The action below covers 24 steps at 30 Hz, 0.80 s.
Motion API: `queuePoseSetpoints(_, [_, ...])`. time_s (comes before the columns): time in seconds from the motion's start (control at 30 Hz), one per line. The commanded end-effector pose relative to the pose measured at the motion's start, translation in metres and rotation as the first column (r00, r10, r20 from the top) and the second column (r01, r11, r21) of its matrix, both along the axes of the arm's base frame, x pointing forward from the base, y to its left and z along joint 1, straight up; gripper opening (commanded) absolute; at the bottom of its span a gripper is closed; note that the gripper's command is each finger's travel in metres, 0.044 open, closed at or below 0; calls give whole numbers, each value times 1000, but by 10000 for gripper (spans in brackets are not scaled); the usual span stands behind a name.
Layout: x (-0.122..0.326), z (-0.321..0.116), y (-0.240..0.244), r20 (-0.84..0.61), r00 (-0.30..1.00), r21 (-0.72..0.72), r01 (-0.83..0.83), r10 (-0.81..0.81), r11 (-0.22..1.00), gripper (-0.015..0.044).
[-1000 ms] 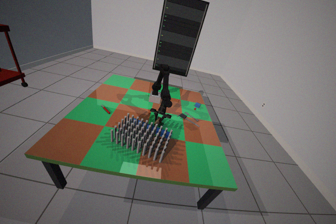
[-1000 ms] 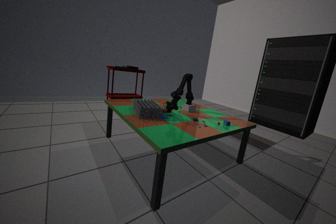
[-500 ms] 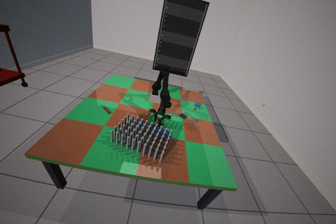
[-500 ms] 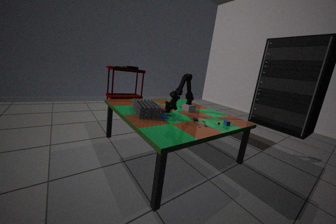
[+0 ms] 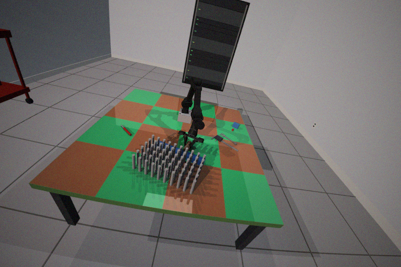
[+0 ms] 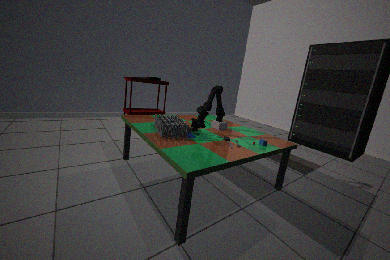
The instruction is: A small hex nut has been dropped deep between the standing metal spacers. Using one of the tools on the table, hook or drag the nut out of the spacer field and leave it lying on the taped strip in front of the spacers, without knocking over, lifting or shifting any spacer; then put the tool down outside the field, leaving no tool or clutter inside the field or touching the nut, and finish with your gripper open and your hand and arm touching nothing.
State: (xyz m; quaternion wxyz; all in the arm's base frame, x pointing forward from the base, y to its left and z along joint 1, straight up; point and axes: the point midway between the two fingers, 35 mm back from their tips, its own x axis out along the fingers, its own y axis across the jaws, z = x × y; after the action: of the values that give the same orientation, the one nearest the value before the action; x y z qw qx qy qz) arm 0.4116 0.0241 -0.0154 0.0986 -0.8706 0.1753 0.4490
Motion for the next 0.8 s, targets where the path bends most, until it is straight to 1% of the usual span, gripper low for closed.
queuePoseSetpoints(0.0, [2, -1, 0, 7, 1000, 0, -4, 4, 1000, 0])
queuePoseSetpoints(0.77, [-2, -13, 2, 6, 1000, 0, -4, 4, 1000, 0])
